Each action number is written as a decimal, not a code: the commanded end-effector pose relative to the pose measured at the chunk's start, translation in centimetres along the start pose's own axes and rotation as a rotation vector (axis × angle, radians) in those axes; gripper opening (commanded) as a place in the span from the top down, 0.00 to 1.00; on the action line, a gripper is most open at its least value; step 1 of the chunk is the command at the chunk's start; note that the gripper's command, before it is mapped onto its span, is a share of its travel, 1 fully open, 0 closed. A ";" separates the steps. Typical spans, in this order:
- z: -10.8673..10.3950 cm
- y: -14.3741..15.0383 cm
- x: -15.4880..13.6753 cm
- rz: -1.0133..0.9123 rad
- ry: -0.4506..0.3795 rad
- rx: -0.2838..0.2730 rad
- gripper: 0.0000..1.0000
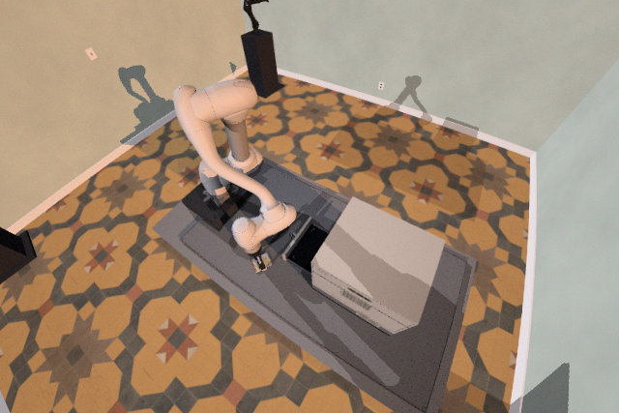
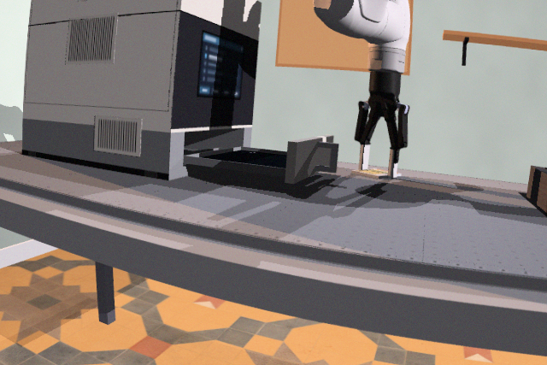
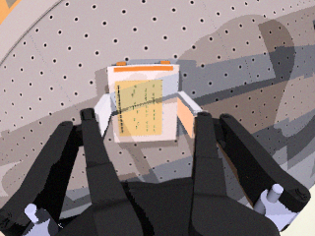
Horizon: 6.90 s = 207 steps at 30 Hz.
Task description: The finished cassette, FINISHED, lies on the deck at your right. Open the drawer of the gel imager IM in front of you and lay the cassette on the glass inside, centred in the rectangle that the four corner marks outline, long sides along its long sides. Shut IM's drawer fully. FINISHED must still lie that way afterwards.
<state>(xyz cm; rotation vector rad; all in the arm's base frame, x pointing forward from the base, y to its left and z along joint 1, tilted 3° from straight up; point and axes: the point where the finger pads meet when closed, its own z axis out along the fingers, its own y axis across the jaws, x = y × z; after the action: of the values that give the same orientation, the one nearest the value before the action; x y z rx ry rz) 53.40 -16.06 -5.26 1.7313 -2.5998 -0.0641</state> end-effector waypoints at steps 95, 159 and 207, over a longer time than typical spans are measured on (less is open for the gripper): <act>-8.1 0.0 0.0 0.000 0.000 0.000 0.90; -12.7 0.0 -8.5 -0.507 0.000 0.000 0.90; -12.7 0.0 -24.9 -0.507 0.000 0.000 0.90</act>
<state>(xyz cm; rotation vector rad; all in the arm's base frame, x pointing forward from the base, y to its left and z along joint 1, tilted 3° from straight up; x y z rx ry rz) 63.46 6.55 7.64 2.3359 -2.0899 -0.0691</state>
